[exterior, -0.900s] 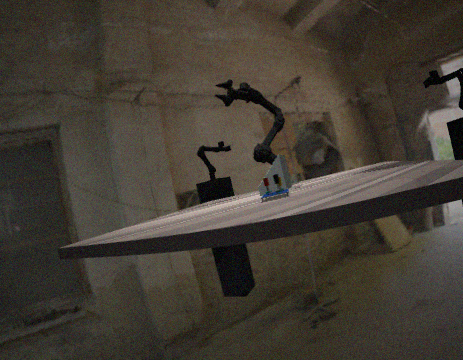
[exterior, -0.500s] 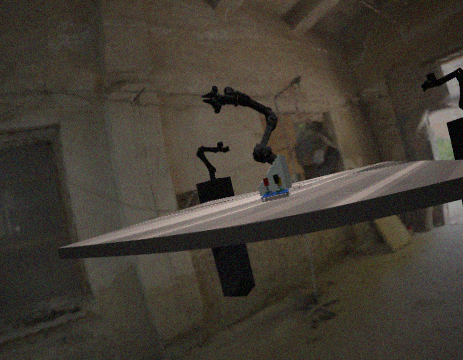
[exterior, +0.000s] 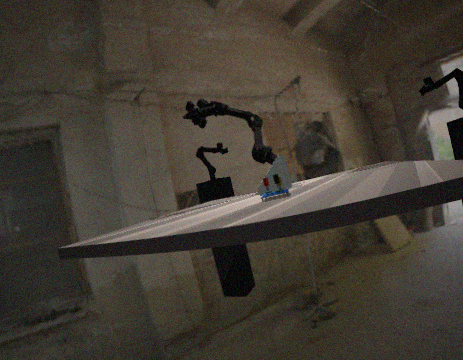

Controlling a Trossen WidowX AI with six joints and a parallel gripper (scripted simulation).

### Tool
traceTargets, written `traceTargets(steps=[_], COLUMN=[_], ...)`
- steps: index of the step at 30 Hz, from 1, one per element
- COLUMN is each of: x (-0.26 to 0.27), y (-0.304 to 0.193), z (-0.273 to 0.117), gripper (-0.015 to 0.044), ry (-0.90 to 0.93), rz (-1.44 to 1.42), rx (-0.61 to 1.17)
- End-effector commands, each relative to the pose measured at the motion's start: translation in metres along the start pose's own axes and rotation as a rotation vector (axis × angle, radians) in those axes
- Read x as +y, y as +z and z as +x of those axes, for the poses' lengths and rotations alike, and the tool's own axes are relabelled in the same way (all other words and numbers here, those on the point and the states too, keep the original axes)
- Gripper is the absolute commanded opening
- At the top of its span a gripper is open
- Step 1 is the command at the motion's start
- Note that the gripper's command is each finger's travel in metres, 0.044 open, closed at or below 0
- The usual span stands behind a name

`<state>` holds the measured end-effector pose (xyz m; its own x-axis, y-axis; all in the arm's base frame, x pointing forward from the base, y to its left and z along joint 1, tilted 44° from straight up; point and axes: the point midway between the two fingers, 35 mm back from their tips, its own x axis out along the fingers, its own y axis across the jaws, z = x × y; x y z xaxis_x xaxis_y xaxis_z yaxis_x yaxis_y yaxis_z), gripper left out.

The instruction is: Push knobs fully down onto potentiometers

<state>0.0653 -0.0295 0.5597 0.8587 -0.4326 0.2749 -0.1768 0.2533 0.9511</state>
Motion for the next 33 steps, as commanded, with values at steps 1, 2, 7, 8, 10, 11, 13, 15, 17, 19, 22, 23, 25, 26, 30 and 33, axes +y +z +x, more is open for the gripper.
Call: traceTargets(steps=[1, 2, 7, 8, 10, 11, 13, 15, 17, 19, 22, 23, 25, 26, 30, 33], x=[-0.027, -0.034, -0.070, -0.078, -0.093, -0.101, -0.118, -0.133, -0.149, -0.167, -0.192, -0.201, -0.218, -0.227, -0.261, -0.284], y=[-0.003, -0.005, -0.018, -0.022, -0.029, -0.033, -0.041, -0.052, -0.063, -0.076, -0.093, -0.100, -0.115, -0.123, -0.151, -0.171], z=[0.037, 0.046, 0.088, 0.096, 0.111, 0.118, 0.131, 0.142, 0.153, 0.163, 0.173, 0.176, 0.180, 0.182, 0.184, 0.183], gripper=[0.0000, 0.0000, 0.0000, 0.0000, 0.0000, 0.0000, 0.0000, 0.0000, 0.0000, 0.0000, 0.0000, 0.0000, 0.0000, 0.0000, 0.0000, 0.0000], ry=[-0.112, -0.139, -0.274, -0.301, -0.353, -0.379, -0.432, -0.468, -0.505, -0.546, -0.623, -0.648, -0.697, -0.721, -0.815, -0.882], rz=[0.008, 0.010, 0.012, 0.010, 0.006, 0.004, -0.004, -0.006, -0.009, -0.017, -0.046, -0.056, -0.078, -0.089, -0.138, -0.178], rx=[0.036, 0.046, 0.096, 0.105, 0.123, 0.131, 0.149, 0.174, 0.200, 0.224, 0.258, 0.277, 0.315, 0.334, 0.401, 0.432])
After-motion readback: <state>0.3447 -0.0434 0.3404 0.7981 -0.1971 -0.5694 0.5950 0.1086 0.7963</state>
